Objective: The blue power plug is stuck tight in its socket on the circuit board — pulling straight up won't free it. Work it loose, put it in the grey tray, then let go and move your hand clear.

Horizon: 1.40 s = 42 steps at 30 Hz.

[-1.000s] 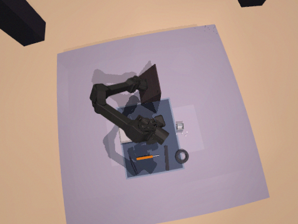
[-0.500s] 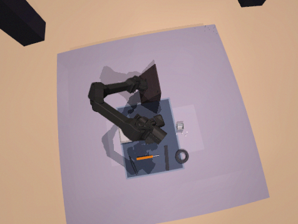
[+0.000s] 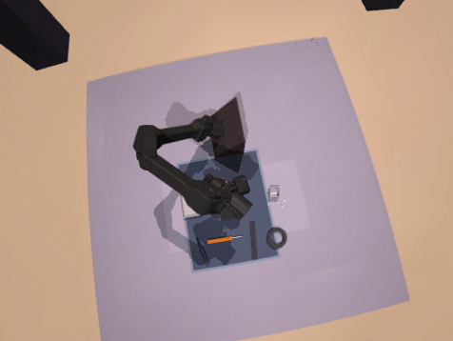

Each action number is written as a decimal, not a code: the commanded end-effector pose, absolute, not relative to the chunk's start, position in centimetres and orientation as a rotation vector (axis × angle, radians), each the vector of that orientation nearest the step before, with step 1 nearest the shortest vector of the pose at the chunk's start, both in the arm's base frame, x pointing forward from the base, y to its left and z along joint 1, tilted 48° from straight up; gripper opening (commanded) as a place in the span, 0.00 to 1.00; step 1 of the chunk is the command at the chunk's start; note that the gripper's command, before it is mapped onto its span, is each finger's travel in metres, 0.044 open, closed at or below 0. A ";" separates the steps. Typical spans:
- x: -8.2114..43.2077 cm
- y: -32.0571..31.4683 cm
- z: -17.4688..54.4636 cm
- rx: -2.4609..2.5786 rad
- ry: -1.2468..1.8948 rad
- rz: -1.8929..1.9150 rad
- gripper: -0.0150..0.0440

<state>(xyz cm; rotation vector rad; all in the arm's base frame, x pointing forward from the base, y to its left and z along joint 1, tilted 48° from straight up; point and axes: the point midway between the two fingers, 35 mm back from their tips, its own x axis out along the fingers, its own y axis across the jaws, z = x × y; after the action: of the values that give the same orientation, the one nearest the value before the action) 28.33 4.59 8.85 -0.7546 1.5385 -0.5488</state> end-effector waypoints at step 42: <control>28.3 4.5 8.5 -0.786 1.528 -0.570 0.25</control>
<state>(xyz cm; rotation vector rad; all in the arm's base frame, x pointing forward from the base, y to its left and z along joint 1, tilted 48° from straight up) 28.41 3.32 7.73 -0.7595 1.5416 -0.5643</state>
